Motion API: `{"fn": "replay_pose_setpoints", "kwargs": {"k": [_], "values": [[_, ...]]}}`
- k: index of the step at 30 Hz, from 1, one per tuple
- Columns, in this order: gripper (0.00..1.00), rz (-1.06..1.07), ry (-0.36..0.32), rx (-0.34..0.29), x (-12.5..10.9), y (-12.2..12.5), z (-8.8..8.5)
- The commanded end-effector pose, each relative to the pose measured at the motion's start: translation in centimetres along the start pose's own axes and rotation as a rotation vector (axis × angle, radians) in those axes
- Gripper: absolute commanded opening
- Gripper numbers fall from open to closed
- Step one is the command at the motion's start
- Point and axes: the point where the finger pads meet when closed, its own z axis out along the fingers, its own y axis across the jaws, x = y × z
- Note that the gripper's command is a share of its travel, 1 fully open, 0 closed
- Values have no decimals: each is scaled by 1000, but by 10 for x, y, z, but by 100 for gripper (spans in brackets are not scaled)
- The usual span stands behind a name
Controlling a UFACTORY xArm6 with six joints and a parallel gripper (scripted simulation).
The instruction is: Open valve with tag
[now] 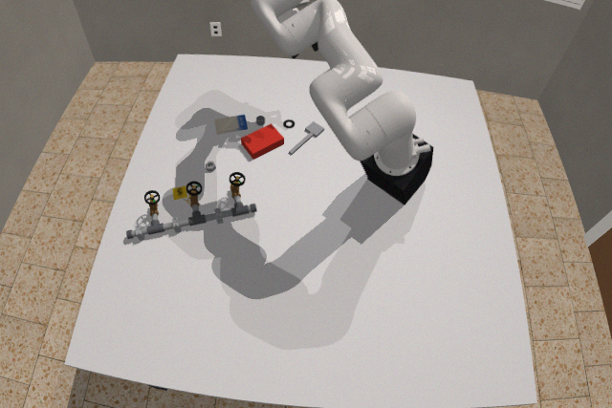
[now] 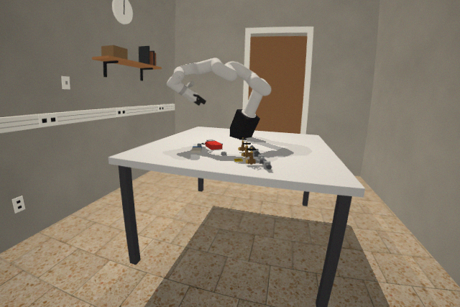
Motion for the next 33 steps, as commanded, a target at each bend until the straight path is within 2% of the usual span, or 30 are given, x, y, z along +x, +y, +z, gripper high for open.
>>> {"fn": "replay_pose_setpoints", "kwargs": {"k": [1, 8, 10, 21, 25, 27, 29, 33], "values": [[100, -40, -13, 15, -3, 5, -3], [100, -274, -56, 87, -26, 30, -8], [100, -274, -56, 87, -26, 30, -8], [100, -735, -105, 244, -68, 86, -14], [100, -891, -111, 301, -81, 106, -14], [100, -891, -111, 301, -81, 106, -14], [100, -1029, -112, 353, -92, 125, -14], [100, -1156, -110, 402, -101, 143, -13]]}}
